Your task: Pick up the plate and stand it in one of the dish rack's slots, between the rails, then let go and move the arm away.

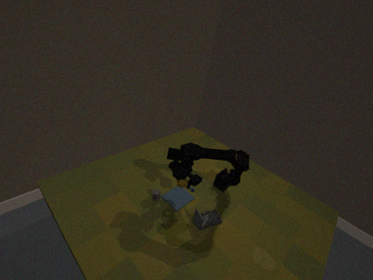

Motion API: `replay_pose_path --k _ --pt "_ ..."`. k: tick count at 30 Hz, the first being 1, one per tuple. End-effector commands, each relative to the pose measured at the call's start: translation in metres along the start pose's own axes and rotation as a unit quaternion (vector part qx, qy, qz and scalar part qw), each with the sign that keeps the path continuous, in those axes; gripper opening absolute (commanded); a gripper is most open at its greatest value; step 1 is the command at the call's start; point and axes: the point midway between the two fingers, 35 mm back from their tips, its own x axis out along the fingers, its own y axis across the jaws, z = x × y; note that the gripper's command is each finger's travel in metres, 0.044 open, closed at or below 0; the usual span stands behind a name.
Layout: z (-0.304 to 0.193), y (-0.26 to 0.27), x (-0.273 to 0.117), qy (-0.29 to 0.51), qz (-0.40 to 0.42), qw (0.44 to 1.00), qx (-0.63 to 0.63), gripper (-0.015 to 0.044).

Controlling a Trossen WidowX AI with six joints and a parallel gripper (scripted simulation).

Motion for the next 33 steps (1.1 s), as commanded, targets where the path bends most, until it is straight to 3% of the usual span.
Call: replay_pose_path --k 1,17,33 --pt "-0.001 0.001 -0.007 0.002 0.000 1.000 0.001 0.0000" --pt "-0.006 0.076 -0.020 -0.006 -0.005 0.964 0.264 0.0000" --pt "-0.027 0.150 -0.022 -0.014 -0.001 0.856 0.517 0.0000"
